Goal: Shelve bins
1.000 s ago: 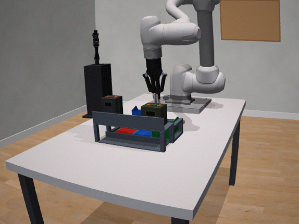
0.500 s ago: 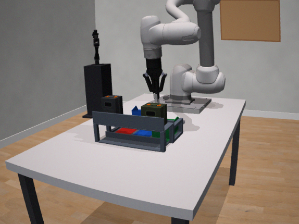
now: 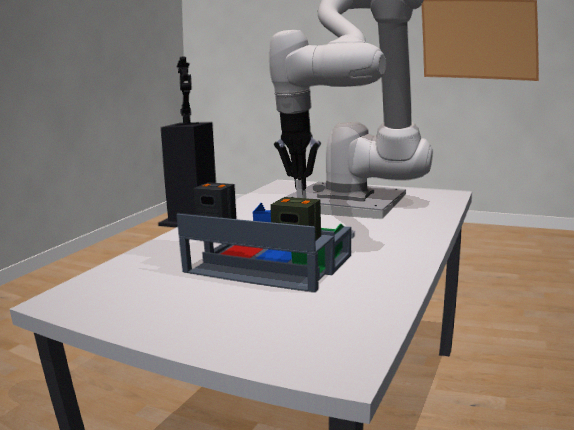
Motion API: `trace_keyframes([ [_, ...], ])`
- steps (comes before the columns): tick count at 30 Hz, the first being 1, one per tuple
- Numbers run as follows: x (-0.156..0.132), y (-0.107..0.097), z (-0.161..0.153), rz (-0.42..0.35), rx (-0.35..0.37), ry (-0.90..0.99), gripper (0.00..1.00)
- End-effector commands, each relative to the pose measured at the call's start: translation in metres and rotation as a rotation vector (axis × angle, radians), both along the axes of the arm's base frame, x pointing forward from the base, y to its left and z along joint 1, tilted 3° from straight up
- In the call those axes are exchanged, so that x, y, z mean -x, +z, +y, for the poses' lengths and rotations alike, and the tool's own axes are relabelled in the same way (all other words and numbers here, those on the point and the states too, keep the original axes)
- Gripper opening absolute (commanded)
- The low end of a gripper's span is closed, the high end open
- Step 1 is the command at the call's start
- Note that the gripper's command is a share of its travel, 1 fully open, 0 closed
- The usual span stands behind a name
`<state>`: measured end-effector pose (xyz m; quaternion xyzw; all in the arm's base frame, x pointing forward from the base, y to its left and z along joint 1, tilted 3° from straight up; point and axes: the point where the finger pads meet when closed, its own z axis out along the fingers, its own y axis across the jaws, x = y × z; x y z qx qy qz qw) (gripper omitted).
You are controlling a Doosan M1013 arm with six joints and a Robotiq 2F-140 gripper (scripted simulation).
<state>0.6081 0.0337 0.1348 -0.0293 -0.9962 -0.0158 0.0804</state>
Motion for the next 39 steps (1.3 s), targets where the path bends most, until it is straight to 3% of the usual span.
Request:
trace_keyframes([
  [1,0.0,0.0,0.0,0.0,0.0,0.0,0.1],
  [20,0.002,0.0,0.001,-0.001,0.005,-0.03,0.1],
  [26,0.014,-0.001,0.008,-0.008,0.031,-0.189,0.1],
  [39,0.058,-0.005,0.03,-0.03,0.105,-0.748,0.1],
])
